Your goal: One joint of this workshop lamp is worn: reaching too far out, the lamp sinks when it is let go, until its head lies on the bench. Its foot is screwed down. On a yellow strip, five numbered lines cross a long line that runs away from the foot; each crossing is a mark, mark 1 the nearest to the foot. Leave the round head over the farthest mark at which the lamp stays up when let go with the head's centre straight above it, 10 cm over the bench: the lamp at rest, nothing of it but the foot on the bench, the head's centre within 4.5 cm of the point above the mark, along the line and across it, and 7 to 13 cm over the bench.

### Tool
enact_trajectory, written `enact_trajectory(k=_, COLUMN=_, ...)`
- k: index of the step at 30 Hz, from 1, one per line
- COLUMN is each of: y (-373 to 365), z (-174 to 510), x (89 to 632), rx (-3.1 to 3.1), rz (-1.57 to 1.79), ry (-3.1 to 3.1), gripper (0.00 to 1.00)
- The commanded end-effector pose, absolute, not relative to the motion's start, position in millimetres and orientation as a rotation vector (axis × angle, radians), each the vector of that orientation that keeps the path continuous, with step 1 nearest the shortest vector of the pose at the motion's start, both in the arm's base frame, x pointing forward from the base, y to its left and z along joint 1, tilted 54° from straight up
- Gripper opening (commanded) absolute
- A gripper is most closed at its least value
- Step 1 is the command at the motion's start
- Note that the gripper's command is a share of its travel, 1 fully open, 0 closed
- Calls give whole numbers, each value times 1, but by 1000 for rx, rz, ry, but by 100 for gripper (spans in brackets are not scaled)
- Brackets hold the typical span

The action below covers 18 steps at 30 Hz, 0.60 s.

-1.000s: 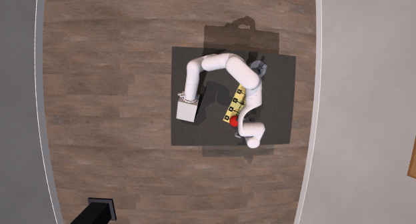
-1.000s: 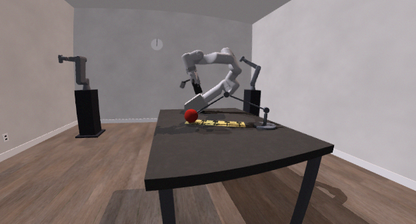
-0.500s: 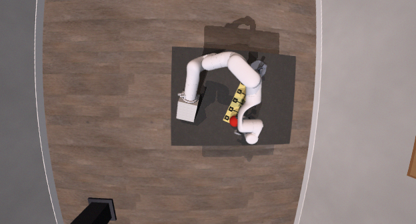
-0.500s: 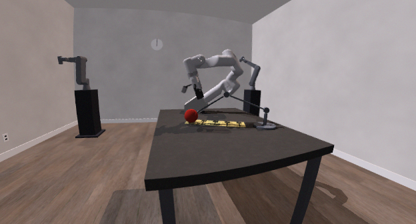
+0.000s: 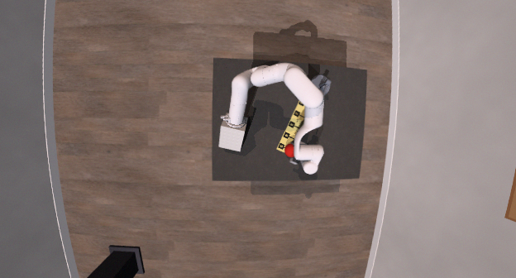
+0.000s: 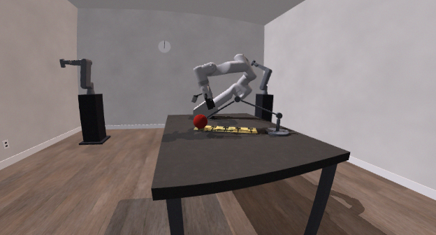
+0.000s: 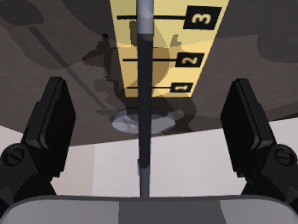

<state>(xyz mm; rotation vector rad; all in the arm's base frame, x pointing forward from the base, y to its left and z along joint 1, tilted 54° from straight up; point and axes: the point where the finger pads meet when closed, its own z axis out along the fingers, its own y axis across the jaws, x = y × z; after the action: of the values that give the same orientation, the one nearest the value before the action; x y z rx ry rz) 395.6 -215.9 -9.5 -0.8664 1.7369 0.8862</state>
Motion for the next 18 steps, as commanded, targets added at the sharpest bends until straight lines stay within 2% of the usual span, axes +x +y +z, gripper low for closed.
enact_trajectory(k=1, y=-215, z=-10, x=397, rx=-866, rz=880, ry=1740, gripper=100)
enact_trajectory(k=18, y=-180, z=-23, x=415, rx=-866, rz=879, ry=1740, gripper=100)
